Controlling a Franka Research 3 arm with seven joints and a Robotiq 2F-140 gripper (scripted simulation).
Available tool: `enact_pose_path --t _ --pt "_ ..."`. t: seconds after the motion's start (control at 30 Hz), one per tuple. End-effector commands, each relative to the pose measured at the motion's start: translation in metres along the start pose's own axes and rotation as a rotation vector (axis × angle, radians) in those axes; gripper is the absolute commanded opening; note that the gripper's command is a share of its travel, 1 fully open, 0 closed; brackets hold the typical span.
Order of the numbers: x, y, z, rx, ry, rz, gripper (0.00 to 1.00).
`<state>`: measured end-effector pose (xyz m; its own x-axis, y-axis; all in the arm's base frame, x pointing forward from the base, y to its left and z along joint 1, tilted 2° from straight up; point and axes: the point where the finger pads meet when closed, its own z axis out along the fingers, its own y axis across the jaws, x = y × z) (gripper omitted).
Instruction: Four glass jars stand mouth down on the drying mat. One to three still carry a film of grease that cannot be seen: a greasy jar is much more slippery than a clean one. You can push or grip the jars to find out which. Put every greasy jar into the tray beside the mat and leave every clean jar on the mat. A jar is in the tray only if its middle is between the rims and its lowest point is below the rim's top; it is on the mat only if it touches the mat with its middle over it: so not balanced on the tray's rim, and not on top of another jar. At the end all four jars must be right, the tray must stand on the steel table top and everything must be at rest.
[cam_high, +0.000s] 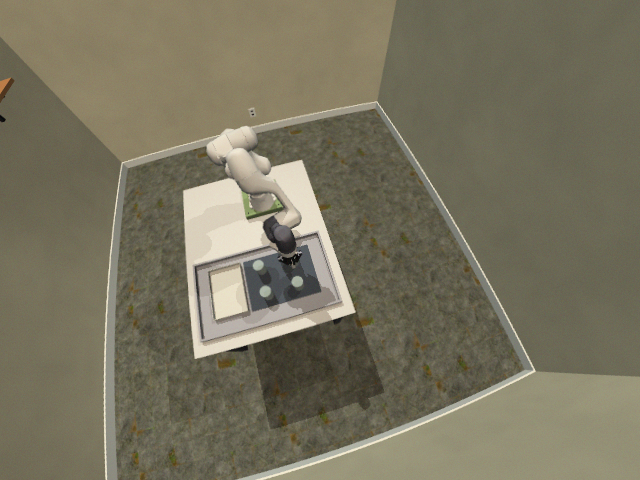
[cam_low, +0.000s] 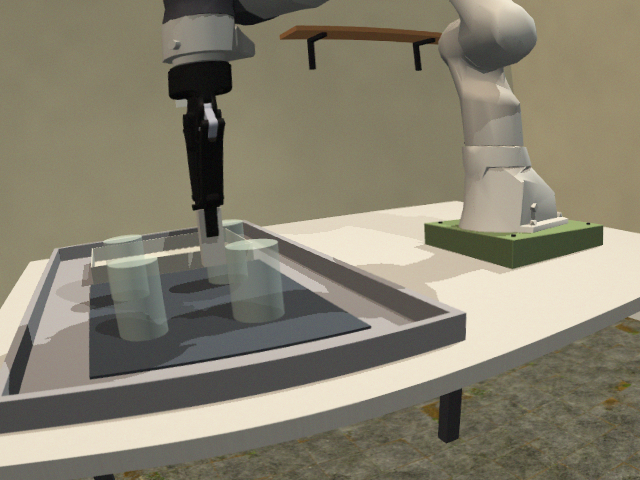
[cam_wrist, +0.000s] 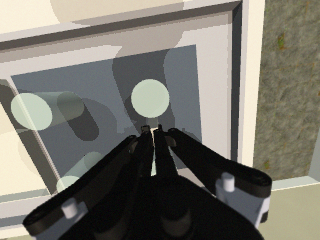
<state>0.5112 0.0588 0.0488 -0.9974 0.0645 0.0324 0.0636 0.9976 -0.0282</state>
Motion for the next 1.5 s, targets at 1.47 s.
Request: enact_pose_path --t 1.47 --pt "0.0056 0.0020 -0.0026 -0.003 -0.002 0.002 0.00"
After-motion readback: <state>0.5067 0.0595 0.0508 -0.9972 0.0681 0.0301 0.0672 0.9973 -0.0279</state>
